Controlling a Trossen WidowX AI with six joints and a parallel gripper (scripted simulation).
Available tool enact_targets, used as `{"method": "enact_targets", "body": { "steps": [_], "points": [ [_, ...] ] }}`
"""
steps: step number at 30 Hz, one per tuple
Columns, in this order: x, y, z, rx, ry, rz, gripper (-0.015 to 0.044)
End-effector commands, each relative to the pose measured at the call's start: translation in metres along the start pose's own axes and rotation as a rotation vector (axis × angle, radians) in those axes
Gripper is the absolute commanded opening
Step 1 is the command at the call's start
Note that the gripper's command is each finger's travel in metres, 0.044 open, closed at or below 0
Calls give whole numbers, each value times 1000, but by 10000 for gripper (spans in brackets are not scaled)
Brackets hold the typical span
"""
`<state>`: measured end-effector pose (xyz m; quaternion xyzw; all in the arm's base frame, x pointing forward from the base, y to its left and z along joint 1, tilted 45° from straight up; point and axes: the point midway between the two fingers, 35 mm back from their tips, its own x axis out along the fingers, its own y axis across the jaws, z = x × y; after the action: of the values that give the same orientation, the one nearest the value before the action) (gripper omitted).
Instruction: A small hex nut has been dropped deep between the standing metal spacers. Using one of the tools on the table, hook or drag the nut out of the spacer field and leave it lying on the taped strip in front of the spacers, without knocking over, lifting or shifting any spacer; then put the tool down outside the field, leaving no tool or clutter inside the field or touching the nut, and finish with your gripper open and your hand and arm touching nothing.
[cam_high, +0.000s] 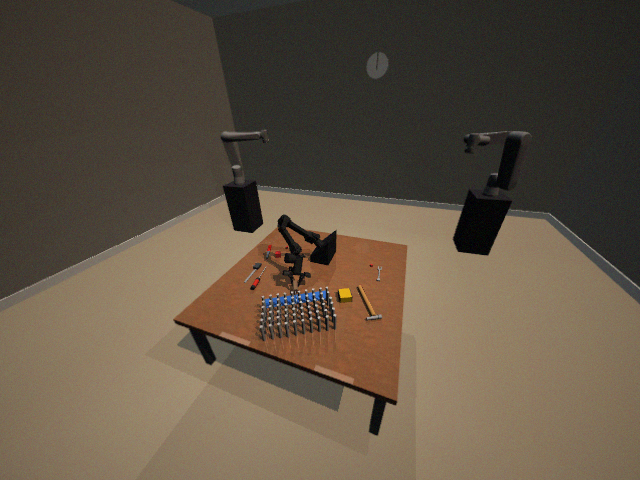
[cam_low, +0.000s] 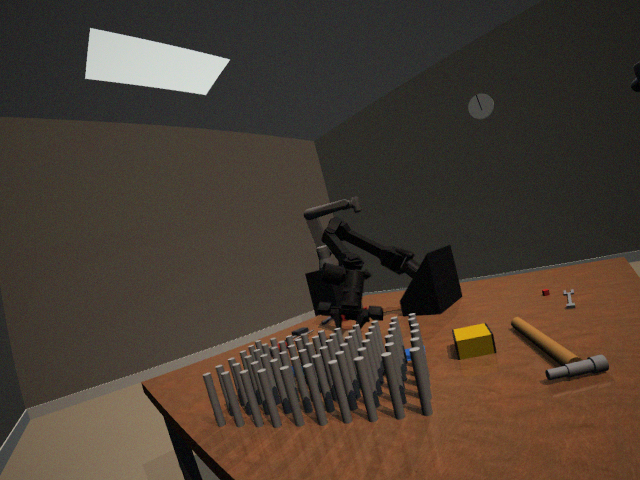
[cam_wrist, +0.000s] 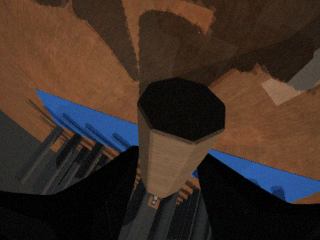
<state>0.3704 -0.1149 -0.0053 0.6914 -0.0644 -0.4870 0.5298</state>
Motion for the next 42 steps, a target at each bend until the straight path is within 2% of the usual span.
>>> {"method": "enact_targets", "body": {
  "steps": [1,42],
  "points": [
    [3,-1,-4,5,0,-2,0],
    [20,-6,-13,4,3,-5,0]
  ]
}}
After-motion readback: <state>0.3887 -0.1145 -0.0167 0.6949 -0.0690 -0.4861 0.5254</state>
